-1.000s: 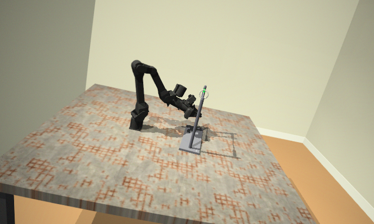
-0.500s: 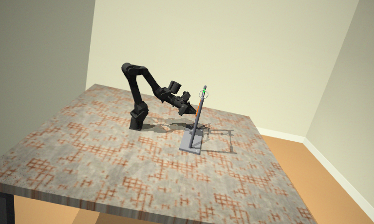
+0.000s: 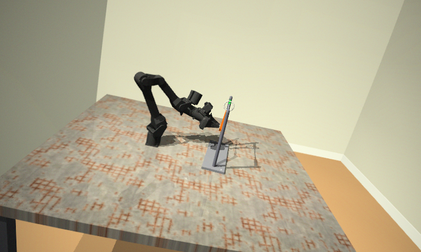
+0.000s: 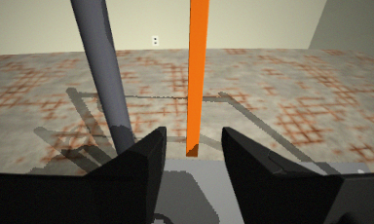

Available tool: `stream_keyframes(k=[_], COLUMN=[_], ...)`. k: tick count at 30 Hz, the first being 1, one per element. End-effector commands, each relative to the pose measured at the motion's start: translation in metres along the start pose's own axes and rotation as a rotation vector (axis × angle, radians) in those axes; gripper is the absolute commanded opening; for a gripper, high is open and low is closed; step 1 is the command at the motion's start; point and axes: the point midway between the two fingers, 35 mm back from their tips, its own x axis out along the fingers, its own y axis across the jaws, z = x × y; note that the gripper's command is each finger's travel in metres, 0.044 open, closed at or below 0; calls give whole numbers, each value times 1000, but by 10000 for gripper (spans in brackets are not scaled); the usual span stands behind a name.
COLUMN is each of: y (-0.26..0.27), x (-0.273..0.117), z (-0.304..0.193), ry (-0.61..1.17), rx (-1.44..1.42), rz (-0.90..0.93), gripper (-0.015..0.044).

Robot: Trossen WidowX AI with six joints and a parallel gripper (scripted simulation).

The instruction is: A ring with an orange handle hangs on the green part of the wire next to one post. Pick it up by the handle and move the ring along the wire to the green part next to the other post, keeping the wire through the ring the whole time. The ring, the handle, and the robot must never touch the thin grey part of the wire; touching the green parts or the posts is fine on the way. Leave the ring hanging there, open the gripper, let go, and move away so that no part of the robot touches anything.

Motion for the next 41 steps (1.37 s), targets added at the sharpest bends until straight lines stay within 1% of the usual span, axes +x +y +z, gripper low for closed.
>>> stream_keyframes(k=[1,7,9,14,17,18,41], y=[-1,-1,1,0,-1,-1,-1], x=[0,0,-6,-45,-50,-50,-50], z=[0,0,0,0,0,0,0], ry=[0,0,1,2,0,0,0], rx=[3,3,1,0,0,0,0], rz=[-4,-4,0,0,0,0,0], gripper=[160,160,212,344,423,440,440])
